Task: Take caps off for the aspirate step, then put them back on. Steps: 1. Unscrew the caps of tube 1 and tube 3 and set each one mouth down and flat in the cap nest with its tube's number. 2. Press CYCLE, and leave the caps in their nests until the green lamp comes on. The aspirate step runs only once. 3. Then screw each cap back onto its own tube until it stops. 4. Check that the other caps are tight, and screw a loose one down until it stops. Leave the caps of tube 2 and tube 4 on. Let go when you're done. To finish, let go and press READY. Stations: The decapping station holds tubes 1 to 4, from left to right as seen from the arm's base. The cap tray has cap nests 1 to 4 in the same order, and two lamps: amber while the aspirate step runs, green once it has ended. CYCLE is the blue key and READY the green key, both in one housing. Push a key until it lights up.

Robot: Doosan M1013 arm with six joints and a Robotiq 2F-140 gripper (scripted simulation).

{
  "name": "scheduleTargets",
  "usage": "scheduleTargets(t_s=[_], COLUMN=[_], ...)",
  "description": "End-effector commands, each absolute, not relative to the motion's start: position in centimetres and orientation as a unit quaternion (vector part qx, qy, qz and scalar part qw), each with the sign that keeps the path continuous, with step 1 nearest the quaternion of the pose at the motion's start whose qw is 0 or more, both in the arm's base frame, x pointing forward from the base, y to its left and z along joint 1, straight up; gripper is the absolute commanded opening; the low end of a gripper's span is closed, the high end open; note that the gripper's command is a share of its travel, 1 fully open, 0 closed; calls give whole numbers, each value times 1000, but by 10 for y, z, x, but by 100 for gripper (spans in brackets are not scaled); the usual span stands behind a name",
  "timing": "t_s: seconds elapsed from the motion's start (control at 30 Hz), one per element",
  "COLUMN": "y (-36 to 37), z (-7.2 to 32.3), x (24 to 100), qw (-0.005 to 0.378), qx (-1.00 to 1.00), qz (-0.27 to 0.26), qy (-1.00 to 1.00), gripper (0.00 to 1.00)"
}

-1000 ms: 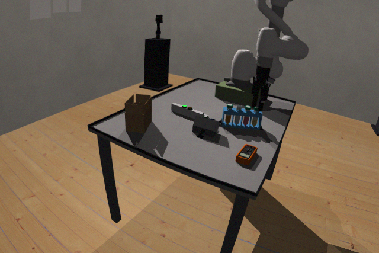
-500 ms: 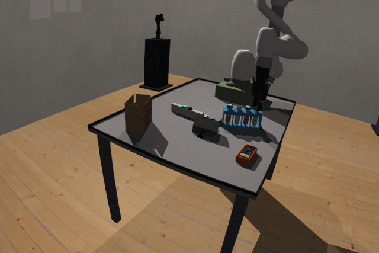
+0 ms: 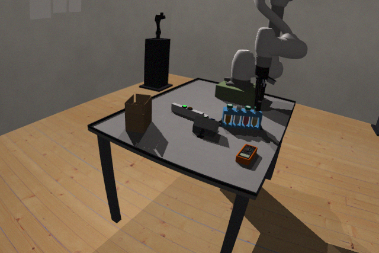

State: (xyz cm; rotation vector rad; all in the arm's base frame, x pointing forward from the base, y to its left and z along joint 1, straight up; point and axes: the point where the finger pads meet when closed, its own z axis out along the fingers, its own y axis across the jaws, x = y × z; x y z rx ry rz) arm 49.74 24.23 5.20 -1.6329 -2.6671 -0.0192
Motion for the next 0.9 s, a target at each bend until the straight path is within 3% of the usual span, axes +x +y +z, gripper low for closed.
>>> scheduleTargets(t_s=[0.0, 0.33, 0.57, 0.6, 0.87], y=[243, 243, 243, 243, 243], z=[53, 53, 52, 52, 52], x=[498, 498, 498, 498, 498], qw=[0, 0, 0, 0, 0], qx=[-569, -754, -754, -754, -754], qz=[-1, -1, -1, -1, -1], qy=[-822, -657, -657, -657, -657], gripper=[30, 30, 30, 41, 41])
